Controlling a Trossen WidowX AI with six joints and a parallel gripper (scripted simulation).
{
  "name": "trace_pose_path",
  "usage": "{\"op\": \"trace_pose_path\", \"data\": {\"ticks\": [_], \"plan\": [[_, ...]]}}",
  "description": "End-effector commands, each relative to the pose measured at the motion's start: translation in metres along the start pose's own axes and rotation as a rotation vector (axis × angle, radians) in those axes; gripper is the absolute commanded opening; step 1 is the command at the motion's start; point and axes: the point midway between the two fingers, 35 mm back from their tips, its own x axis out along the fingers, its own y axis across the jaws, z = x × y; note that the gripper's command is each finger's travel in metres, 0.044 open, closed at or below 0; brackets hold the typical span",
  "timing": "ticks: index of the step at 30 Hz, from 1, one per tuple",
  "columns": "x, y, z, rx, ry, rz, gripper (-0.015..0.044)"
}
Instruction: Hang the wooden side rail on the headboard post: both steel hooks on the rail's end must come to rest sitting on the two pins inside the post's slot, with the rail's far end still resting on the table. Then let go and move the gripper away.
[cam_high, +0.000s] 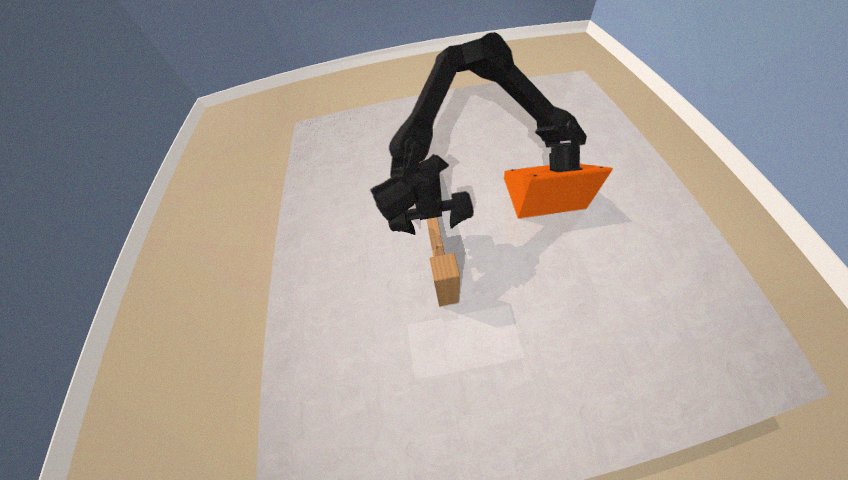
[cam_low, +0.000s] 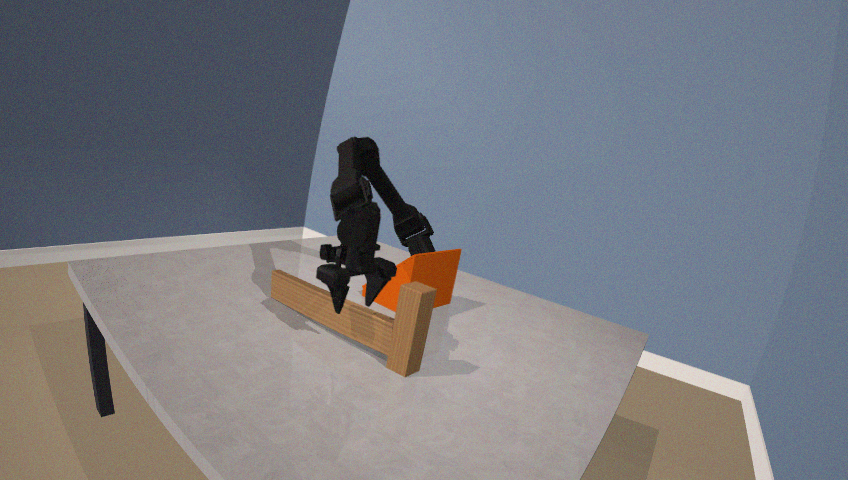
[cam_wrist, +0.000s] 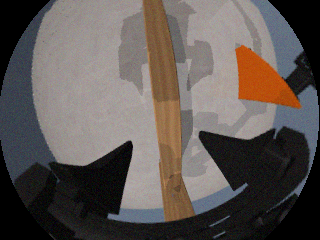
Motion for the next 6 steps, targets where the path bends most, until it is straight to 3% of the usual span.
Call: {"op": "trace_pose_path", "data": {"ticks": [1, 6], "plan": [[-0.0004, -0.0001, -0.0008, -0.001, 0.0, 0.001, 0.044], [-0.0004, -0.0001, -0.0008, -0.001, 0.0, 0.001, 0.044]]}}
